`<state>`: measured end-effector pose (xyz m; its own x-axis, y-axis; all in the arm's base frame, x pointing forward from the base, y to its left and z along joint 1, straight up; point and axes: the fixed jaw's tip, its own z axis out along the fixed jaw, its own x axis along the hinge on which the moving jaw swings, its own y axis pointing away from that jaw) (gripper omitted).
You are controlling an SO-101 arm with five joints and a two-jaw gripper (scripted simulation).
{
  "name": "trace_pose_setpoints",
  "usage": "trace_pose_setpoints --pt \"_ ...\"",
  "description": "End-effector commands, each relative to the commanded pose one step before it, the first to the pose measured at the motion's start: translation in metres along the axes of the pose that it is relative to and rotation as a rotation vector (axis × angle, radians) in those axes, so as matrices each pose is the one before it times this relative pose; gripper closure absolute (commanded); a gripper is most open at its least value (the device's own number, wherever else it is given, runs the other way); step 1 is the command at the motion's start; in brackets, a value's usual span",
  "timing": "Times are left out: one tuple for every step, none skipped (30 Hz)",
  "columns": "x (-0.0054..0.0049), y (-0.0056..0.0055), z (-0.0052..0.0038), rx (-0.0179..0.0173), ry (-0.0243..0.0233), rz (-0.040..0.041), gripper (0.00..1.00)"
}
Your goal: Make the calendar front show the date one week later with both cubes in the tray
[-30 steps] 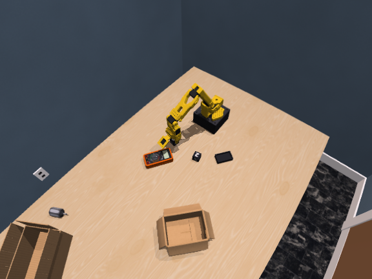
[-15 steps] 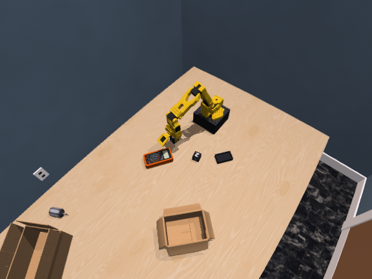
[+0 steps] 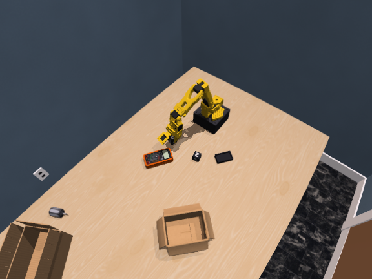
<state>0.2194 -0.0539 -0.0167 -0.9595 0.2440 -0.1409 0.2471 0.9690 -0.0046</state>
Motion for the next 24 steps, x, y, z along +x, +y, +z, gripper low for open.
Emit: trace_pose_setpoints --pt "-0.00334 -0.00229 -0.001757 0.00315 -0.10561 0.0174 1.0" --pt "-0.00013 -0.00003 0.000147 0.00045 -0.02378 0.00172 1.0" --pt "-0.00007 -0.00003 0.000045 0.00037 -0.02253 0.00163 1.0" --pt "-0.00002 -0.00002 -0.000034 0.00034 -0.02086 0.00147 1.0" --pt "0.00002 -0.00003 -0.000095 0.00026 -0.01888 0.00138 1.0" --pt "0.00004 -0.00002 -0.000142 0.00024 -0.01662 0.00119 1.0" --pt "0.00006 -0.00001 -0.00016 0.00018 -0.01417 0.001 1.0" --pt "0.00006 -0.00001 -0.00016 0.00013 -0.01162 0.00084 1.0" --pt "0.00005 -0.00001 -0.000141 0.00008 -0.00902 0.00065 1.0" --pt "0.00004 -0.00001 -0.000115 0.00007 -0.00657 0.00049 1.0" --pt "0.00003 -0.00001 -0.000082 0.00007 -0.0043 0.00029 1.0" --pt "0.00001 0.0 -0.000041 0.00002 -0.00239 0.00019 1.0" --pt "0.00001 0.0 -0.00002 0.0 -0.00094 0.00007 1.0" --pt "0.00001 0.0 -0.000002 0.0 -0.00013 0.0 1.0" --pt "0.0 0.0 0.0 0.0 0.0 0.0 1.0" --pt "0.0 0.0 0.0 0.0 0.0 0.0 1.0" --pt "-0.00001 0.0 0.00001 0.00001 -0.00014 0.00002 1.0" --pt "-0.00002 0.0 0.000067 -0.00001 -0.00091 0.00003 1.0" --pt "-0.00006 0.0 0.000163 0.00004 -0.00229 0.00013 1.0" --pt "-0.00011 -0.00001 0.000291 0.00002 -0.00418 0.00026 1.0" --pt "-0.00016 -0.00001 0.000443 0.00007 -0.00638 0.00036 1.0" --pt "-0.00021 -0.00001 0.000584 0.00008 -0.0088 0.00052 1.0" --pt "-0.00025 -0.00002 0.000714 0.00008 -0.01128 0.00068 1.0" --pt "-0.00029 -0.00002 0.000815 0.00012 -0.01376 0.00078 1.0"
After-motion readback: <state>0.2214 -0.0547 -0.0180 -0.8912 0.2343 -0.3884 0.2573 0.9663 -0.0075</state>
